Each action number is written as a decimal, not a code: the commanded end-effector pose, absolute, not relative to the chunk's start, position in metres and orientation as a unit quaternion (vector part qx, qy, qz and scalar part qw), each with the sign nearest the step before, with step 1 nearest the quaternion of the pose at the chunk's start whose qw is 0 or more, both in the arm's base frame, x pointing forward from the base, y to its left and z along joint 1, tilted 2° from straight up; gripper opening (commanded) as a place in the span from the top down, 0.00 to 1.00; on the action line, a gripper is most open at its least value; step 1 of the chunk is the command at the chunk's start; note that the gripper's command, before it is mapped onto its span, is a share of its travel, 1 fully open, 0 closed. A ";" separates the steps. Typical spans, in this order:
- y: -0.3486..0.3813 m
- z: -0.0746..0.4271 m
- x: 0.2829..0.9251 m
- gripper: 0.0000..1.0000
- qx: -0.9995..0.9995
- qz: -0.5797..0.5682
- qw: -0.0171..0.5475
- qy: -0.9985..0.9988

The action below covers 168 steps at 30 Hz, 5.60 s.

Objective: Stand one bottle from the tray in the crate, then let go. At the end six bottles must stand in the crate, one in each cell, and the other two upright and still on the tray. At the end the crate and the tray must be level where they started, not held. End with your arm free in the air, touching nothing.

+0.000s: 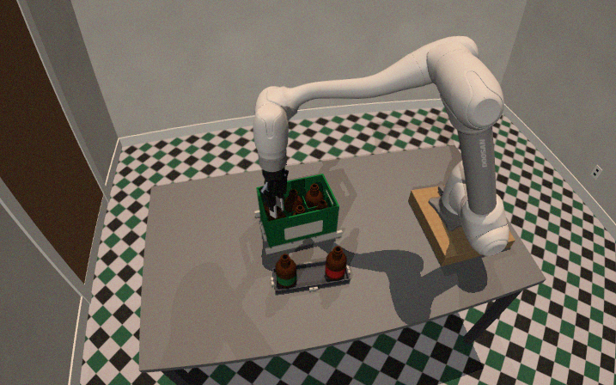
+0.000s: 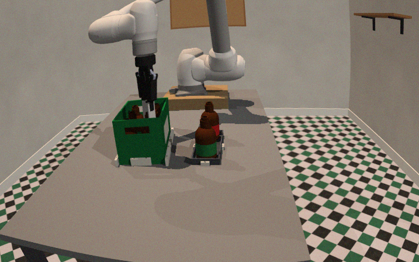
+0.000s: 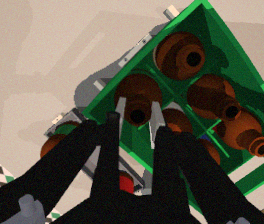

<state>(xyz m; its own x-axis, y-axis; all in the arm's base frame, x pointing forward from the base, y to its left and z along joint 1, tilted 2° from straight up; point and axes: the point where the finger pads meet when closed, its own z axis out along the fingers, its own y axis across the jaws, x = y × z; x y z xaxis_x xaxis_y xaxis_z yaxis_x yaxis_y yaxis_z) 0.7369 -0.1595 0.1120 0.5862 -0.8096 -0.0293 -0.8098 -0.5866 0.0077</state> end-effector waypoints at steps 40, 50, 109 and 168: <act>-0.159 0.110 0.737 1.00 -0.891 0.015 0.003 0.455; -0.159 0.107 0.737 1.00 -0.891 0.015 0.003 0.455; -0.159 0.093 0.736 1.00 -0.891 0.015 0.003 0.455; -0.159 0.093 0.736 0.62 -0.891 0.015 0.003 0.455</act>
